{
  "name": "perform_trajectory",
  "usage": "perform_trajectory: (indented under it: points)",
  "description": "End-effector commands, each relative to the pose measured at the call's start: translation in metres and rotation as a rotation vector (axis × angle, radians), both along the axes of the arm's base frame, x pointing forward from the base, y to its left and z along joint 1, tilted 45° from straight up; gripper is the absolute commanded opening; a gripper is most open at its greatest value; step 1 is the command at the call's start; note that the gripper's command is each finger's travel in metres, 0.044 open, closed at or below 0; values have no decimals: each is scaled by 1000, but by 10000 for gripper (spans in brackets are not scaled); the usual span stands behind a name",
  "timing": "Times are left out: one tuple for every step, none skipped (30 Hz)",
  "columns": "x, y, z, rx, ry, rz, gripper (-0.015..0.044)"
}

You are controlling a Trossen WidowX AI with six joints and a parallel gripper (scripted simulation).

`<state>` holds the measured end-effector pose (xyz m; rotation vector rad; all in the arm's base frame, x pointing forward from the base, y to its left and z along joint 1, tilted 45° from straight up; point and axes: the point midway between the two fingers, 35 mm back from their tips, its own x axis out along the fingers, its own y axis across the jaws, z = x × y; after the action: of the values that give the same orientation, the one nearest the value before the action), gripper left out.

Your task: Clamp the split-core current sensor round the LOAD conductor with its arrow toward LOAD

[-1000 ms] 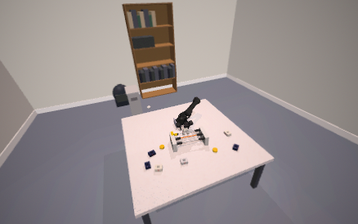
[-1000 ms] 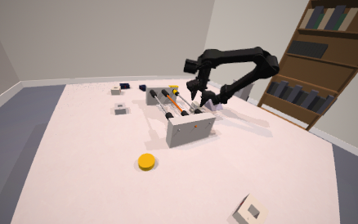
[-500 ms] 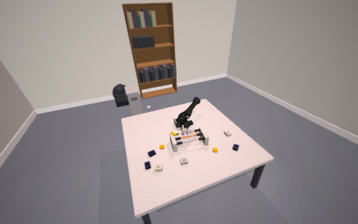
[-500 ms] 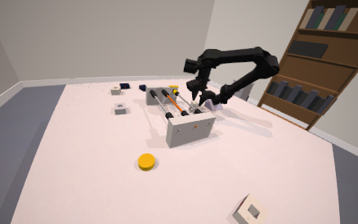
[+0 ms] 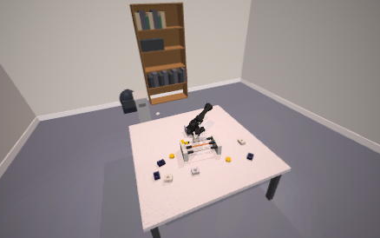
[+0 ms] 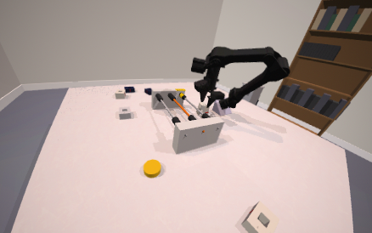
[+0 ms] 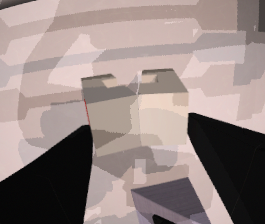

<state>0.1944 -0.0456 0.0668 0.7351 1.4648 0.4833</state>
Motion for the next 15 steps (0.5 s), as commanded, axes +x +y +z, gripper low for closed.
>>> perform_trajectory:
  points:
    - [0,-14,12,-4,-2,1,0]
    - [-1,-17,16,-4,-2,1,0]
    - [-1,-20,19,-3,-1,1,0]
    - [-2,-23,22,-3,-1,1,0]
    - [-3,-26,26,-2,-1,1,0]
    - [-3,-29,29,-2,-1,1,0]
    - [-4,-32,32,-1,0,1,0]
    - [-5,-35,35,0,0,1,0]
    - [-5,-36,37,0,0,1,0]
    - [-6,-37,37,0,0,1,0]
    - [-6,-37,37,0,-5,4,0]
    - [-6,-37,38,-1,-14,10,0]
    - [-6,-37,38,-3,-27,20,0]
    - [-6,-37,38,-5,-45,33,0]
    - [-6,-38,38,-7,-67,49,0]
